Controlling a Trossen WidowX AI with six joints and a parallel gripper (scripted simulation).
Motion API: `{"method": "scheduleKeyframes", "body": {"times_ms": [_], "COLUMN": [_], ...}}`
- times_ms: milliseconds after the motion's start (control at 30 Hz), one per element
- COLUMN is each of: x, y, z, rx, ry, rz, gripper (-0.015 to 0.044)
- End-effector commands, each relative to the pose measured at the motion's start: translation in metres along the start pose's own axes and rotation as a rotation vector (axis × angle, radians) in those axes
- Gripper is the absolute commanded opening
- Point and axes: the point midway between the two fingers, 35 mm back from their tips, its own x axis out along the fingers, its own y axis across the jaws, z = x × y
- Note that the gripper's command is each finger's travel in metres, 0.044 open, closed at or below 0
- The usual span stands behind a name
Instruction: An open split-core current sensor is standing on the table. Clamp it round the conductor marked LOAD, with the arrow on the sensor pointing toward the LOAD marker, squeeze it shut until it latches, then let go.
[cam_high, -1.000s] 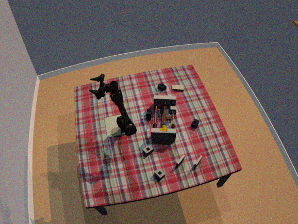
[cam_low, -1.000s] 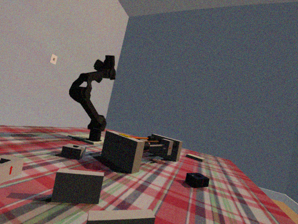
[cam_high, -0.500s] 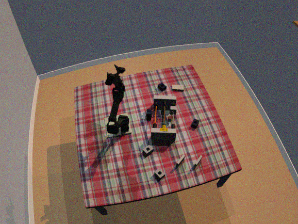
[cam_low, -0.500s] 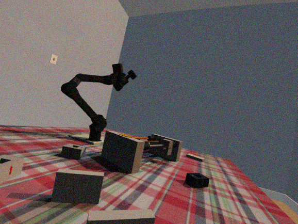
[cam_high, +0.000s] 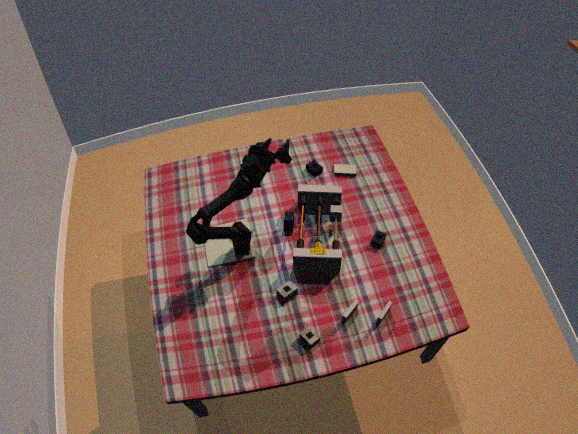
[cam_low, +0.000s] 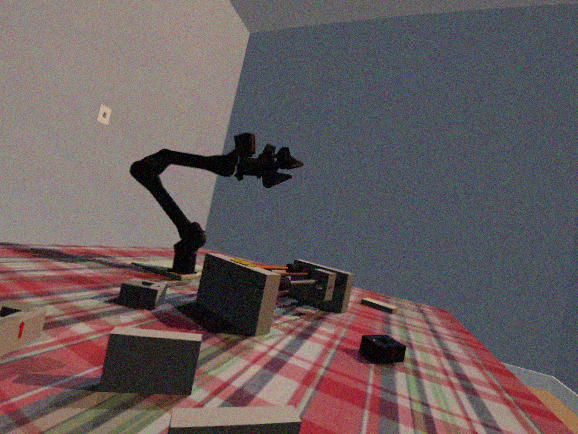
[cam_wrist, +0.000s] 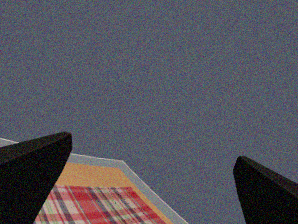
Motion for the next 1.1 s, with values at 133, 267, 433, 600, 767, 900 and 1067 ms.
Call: {"method": "scheduleKeyframes", "body": {"times_ms": [133,267,433,600,767,900,1067], "x": [-0.037,-0.078,-0.109,-0.109,-0.123,-0.157,-0.201], "y": [-0.113,-0.160,-0.186,-0.186,-0.200,-0.207,-0.195], "z": [-0.076,-0.105,-0.121,-0.121,-0.151,-0.192,-0.216], "rx": [0.114,0.164,0.192,0.192,0.291,0.476,0.706], "ry": [0.203,0.266,0.295,0.295,0.502,0.827,1.158], "rz": [-0.508,-0.764,-0.926,-0.926,-0.970,-1.028,-1.065], "gripper": [0.0440,0.0440,0.0440,0.0440,0.0440,0.0440,0.0440]}}
